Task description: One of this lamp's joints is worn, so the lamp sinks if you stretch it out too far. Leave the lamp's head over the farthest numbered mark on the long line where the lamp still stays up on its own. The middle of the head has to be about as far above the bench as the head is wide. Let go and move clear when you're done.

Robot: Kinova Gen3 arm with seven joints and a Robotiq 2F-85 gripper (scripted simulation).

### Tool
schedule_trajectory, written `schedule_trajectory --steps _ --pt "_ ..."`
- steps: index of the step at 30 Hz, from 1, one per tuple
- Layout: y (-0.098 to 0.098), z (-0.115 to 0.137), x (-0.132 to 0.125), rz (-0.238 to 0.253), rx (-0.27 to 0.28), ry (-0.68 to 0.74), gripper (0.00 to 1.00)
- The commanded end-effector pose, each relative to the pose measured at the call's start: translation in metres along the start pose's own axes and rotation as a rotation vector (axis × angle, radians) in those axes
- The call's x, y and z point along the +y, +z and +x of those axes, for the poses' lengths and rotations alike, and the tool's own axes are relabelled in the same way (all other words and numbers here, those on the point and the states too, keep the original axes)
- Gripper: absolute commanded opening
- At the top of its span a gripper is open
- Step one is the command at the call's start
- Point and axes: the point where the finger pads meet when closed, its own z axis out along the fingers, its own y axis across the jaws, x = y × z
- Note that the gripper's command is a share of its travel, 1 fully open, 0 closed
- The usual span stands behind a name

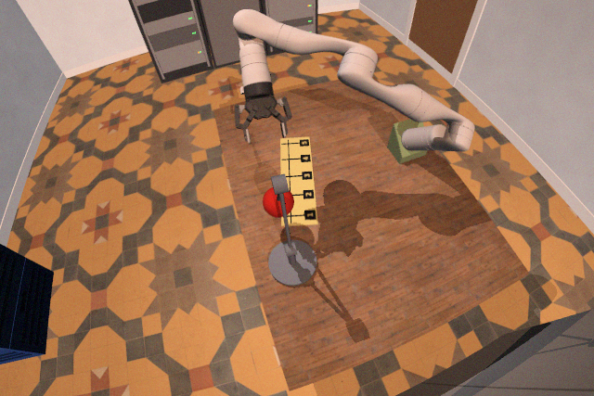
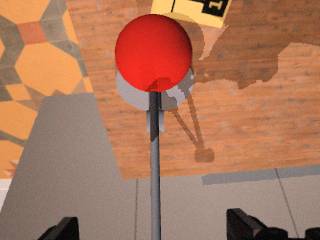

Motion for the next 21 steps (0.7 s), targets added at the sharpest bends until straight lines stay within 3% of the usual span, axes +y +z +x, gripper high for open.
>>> schedule_trajectory --steps 1,17,21 --pt "0.008 -0.006 0.0 -0.011 -0.012 0.014 1.0" --pt "0.043 0.051 0.003 -0.038 -0.018 0.024 1.0" --pt "0.048 0.051 0.003 -0.038 -0.018 0.023 1.0"
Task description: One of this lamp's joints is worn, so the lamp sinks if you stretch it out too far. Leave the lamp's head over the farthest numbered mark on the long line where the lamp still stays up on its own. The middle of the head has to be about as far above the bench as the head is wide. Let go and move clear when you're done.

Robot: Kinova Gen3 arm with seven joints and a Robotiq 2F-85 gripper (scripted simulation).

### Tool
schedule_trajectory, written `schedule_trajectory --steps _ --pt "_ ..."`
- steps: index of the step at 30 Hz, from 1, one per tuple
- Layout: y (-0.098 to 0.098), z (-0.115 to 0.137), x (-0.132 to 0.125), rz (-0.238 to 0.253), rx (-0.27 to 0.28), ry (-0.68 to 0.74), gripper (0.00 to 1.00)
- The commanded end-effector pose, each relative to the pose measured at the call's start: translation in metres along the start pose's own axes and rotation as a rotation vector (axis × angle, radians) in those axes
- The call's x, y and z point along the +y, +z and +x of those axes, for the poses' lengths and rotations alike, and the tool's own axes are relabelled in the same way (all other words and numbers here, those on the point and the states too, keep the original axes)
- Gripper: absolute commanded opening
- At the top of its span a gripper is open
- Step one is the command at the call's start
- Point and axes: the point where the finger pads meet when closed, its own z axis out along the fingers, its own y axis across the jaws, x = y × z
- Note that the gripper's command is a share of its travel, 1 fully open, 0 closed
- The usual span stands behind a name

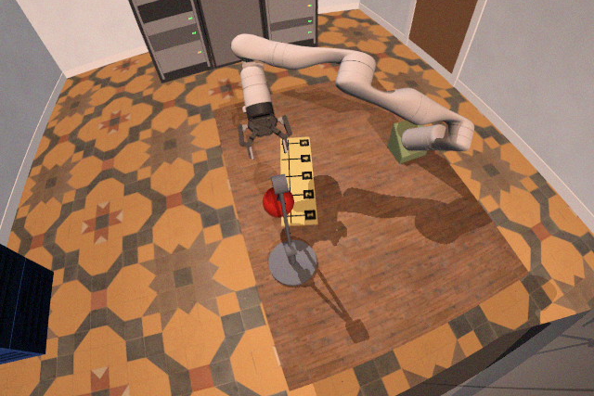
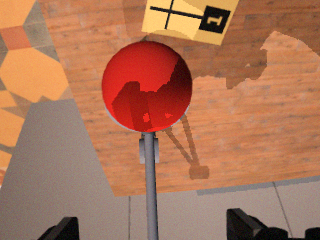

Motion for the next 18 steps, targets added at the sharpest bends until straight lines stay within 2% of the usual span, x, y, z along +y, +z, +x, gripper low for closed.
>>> schedule_trajectory --steps 1,18 --pt "0.007 -0.002 0.0 -0.003 -0.001 0.002 1.0" --pt "0.045 -0.002 0.0 0.0 0.0 -0.001 1.0"
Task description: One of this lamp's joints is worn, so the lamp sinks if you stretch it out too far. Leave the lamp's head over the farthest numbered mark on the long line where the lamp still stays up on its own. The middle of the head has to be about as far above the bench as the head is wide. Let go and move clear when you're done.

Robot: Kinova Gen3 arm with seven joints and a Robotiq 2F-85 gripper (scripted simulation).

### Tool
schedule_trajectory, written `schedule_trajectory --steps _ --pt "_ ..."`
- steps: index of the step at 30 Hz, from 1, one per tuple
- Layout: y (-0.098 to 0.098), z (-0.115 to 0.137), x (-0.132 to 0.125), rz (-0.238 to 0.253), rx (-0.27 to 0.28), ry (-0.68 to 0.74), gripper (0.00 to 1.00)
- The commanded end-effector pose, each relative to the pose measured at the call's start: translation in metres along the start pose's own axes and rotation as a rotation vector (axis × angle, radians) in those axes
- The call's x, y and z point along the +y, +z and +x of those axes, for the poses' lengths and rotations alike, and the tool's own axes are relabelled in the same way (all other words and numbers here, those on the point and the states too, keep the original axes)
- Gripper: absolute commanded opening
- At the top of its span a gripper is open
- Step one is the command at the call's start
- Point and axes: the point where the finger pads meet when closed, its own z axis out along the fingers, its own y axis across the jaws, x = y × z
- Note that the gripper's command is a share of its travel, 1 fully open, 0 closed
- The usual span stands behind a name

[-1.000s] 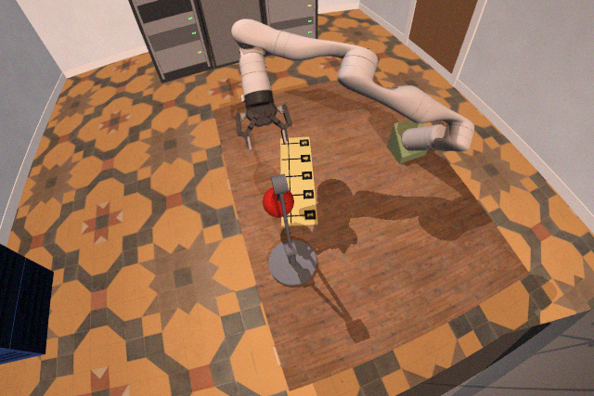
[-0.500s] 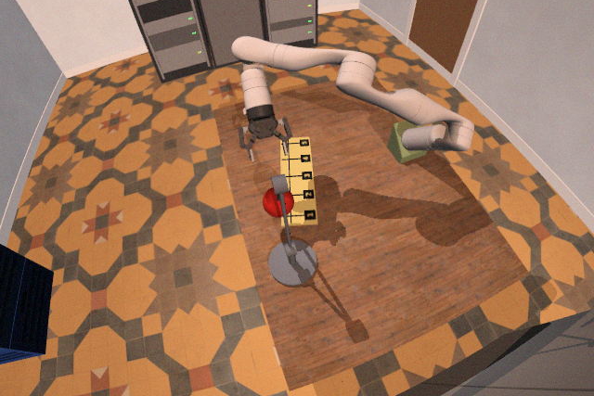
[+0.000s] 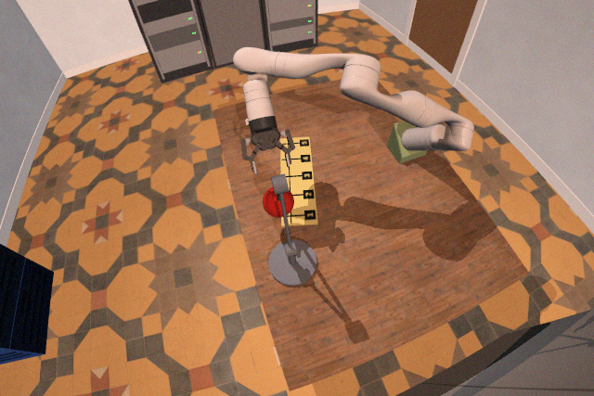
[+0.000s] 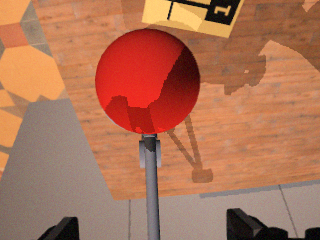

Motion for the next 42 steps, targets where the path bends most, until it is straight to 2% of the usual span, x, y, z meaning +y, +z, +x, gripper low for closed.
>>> schedule_trajectory --steps 1,29,42 --pt "0.008 -0.003 0.001 -0.003 0.001 -0.001 1.0" --pt "0.073 0.003 0.0 0.001 -0.003 0.004 1.0" --pt "0.078 -0.002 0.001 -0.005 -0.002 0.003 1.0"
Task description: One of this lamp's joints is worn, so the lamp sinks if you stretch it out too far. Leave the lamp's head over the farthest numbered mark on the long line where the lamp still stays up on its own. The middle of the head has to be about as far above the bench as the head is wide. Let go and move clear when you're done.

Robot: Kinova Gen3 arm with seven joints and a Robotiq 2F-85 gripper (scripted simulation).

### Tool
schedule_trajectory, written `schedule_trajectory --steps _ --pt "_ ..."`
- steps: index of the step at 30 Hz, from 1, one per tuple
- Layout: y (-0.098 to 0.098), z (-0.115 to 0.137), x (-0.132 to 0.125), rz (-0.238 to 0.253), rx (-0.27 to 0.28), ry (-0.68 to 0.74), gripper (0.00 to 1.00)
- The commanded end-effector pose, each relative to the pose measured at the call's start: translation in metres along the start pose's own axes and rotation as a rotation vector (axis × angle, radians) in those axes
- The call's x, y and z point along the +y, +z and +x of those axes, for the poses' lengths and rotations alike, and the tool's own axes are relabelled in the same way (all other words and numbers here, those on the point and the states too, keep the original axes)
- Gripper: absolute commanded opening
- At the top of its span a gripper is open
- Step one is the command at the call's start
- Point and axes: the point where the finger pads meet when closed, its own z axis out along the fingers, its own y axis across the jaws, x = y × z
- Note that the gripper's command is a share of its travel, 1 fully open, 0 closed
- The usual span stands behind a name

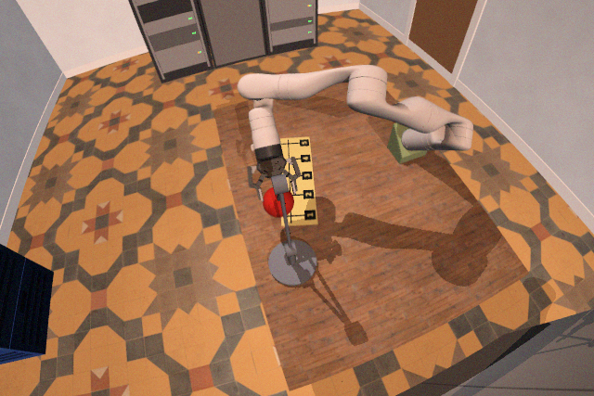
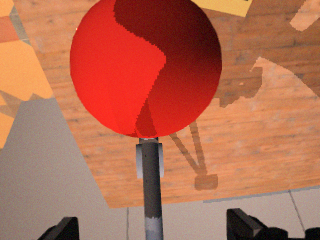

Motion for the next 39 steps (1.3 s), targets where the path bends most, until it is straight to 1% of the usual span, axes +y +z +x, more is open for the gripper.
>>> schedule_trajectory --steps 1,6,7,39 --pt "0.001 -0.0029 0.0001 -0.001 0.001 -0.004 1.0" --pt "0.0025 -0.0041 0.0004 -0.003 0.002 -0.004 1.0" --pt "0.0024 -0.0041 0.0004 -0.003 0.002 -0.004 0.0" --pt "0.0017 -0.0035 0.0002 -0.001 0.001 -0.003 0.0"
